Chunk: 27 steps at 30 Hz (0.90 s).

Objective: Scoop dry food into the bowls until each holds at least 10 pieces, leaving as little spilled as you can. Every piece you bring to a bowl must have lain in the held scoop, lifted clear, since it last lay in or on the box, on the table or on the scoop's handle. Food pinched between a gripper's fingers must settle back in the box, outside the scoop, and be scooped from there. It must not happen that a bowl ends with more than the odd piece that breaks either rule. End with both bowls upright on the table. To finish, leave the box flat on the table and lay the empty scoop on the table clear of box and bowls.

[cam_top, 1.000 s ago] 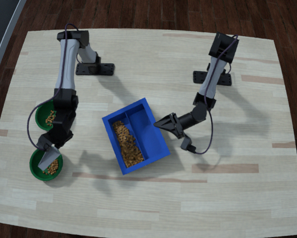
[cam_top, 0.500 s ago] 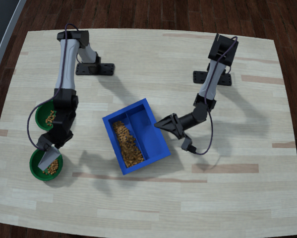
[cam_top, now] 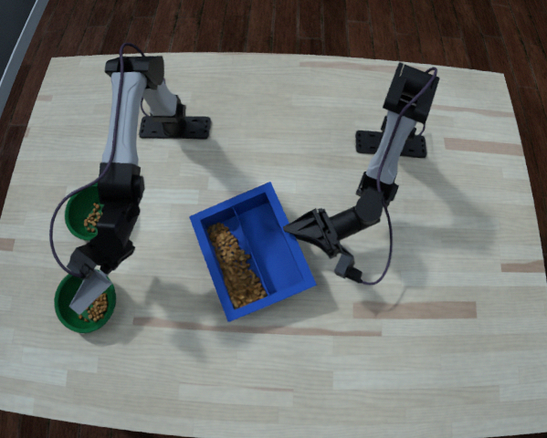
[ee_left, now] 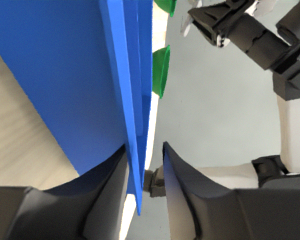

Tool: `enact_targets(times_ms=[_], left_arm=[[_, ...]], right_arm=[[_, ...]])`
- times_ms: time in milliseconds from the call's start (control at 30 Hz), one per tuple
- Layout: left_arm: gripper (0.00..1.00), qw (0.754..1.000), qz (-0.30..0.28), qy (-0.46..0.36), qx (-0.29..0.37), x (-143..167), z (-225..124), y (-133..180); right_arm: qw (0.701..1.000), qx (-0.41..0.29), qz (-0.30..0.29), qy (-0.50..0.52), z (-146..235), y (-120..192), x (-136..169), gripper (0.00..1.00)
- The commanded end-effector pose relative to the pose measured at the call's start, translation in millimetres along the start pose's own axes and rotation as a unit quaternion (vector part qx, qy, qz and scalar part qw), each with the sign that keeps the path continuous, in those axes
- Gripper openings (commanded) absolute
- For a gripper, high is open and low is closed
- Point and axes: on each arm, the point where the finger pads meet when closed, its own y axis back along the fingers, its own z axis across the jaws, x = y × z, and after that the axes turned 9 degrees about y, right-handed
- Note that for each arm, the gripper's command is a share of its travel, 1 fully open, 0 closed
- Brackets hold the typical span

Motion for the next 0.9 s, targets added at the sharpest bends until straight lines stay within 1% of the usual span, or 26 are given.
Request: enact_targets(times_ms=[0,200,233,267,333,500,567,600,633,800,867], left_arm=[[0.27,1.000,0.007,-0.016,0.020,2,-14,-2],[0.27,0.999,0.009,-0.019,0.024,5,-17,-1],[0.27,1.000,0.006,-0.001,0.007,3,1,1],[0.27,1.000,0.002,-0.006,0.013,-2,-4,1],[0.27,1.000,0.003,-0.013,0.020,-2,-8,1],[0.27,1.000,0.004,-0.006,0.013,0,3,4],[0.27,1.000,0.004,-0.006,0.013,0,3,4],[0.27,0.999,0.009,-0.024,0.028,-1,-12,-2],[0.27,1.000,0.007,-0.017,0.022,-4,-5,-3],[0.27,0.999,0.003,-0.023,0.026,-7,-3,0],[0.27,1.000,0.004,-0.007,0.011,-2,13,5]], right_arm=[[0.999,0.003,-0.038,-0.017,-9,17,-19,0.00],[0.999,0.002,-0.039,-0.017,-9,17,-20,0.00],[0.999,0.002,-0.039,-0.017,-9,17,-20,0.00],[0.999,0.002,-0.039,-0.017,-9,17,-20,0.00],[0.999,0.002,-0.039,-0.017,-9,17,-20,0.00],[0.999,0.002,-0.039,-0.017,-9,17,-20,0.00],[0.999,0.002,-0.039,-0.017,-9,17,-20,0.00],[0.999,0.002,-0.040,-0.018,-9,17,-21,0.00],[0.999,0.002,-0.040,-0.018,-9,17,-21,0.00],[0.999,0.002,-0.040,-0.018,-9,17,-21,0.00],[0.999,0.002,-0.040,-0.018,-9,17,-21,0.00]])
